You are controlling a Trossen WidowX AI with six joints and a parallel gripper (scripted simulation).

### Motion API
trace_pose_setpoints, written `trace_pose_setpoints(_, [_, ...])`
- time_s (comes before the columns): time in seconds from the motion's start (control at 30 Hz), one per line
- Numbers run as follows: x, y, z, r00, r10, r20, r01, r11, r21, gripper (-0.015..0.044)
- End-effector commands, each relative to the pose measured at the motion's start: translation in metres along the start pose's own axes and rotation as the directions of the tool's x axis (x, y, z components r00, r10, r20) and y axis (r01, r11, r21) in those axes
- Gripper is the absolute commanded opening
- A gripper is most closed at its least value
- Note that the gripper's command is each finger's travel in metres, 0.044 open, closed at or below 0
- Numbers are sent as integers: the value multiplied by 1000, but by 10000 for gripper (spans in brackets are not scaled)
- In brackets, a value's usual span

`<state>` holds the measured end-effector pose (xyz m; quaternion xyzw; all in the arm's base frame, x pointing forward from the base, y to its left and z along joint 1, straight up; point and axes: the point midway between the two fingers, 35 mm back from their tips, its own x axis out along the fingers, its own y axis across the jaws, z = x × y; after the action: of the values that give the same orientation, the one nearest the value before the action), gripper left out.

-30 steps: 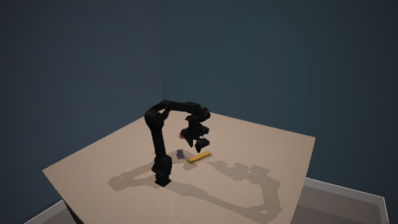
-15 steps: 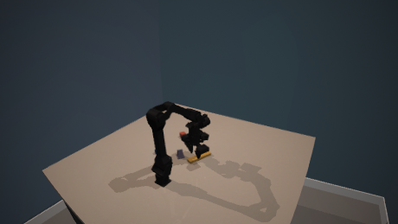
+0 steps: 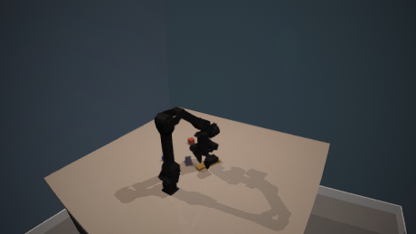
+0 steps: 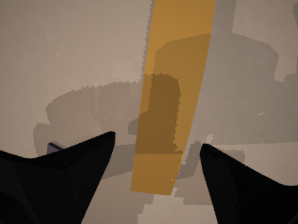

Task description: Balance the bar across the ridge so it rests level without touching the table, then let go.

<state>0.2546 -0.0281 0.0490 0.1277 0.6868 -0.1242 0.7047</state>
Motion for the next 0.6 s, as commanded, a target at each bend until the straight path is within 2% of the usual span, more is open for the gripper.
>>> trace_pose_setpoints(0.0, [3,0,0,1000,-3,0,3,1000,7,315])
trace_pose_setpoints(0.33, [3,0,0,1000,-3,0,3,1000,7,315])
trace_pose_setpoints(0.57, [2,0,-1,1000,-1,-2,1,1000,0,131])
